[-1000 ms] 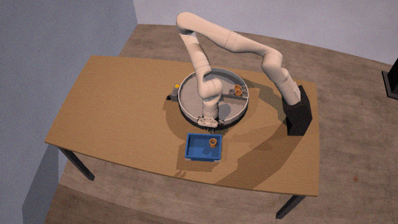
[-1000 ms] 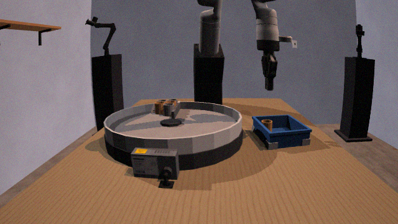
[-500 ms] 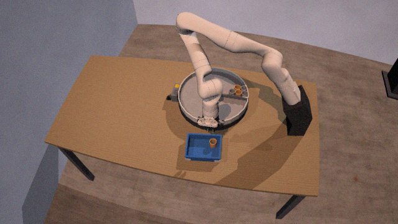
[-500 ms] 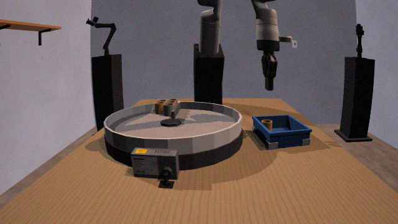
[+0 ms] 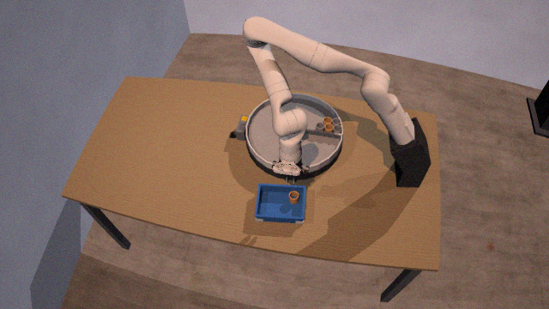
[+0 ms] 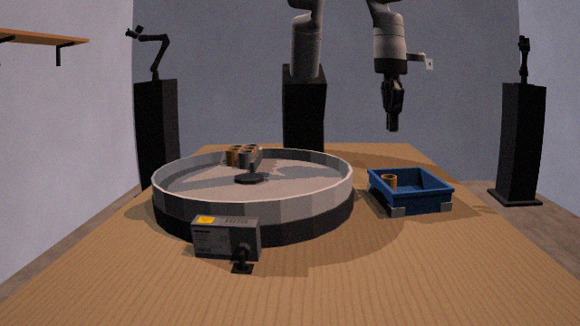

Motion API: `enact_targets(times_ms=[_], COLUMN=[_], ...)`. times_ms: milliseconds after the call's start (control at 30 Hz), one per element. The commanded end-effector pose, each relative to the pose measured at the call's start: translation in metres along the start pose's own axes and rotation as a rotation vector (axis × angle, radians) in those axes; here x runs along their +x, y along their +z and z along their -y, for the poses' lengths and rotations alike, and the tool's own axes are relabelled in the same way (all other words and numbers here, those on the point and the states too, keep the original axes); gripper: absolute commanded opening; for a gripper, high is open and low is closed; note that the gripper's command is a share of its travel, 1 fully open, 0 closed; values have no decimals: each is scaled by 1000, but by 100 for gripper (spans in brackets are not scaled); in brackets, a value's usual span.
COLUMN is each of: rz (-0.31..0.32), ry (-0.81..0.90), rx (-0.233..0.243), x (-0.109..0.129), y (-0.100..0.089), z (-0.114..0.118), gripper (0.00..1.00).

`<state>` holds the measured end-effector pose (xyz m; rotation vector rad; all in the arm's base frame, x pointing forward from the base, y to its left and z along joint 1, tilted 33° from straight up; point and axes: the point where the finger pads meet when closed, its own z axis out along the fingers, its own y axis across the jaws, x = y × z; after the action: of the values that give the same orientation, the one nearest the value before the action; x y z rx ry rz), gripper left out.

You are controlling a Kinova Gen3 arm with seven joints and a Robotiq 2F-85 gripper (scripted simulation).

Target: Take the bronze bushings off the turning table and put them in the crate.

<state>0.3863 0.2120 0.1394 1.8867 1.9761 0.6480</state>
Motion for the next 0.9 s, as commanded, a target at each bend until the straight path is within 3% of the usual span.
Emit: enact_targets(times_ms=[0,533,700,867], rz=[0,0,0,0], ry=[0,0,0,0], rx=[-1,-1,-1,-1], x=[0,0,-52,-52], y=[0,0,1,1], z=[0,0,12,12], gripper=[19,19,18,18])
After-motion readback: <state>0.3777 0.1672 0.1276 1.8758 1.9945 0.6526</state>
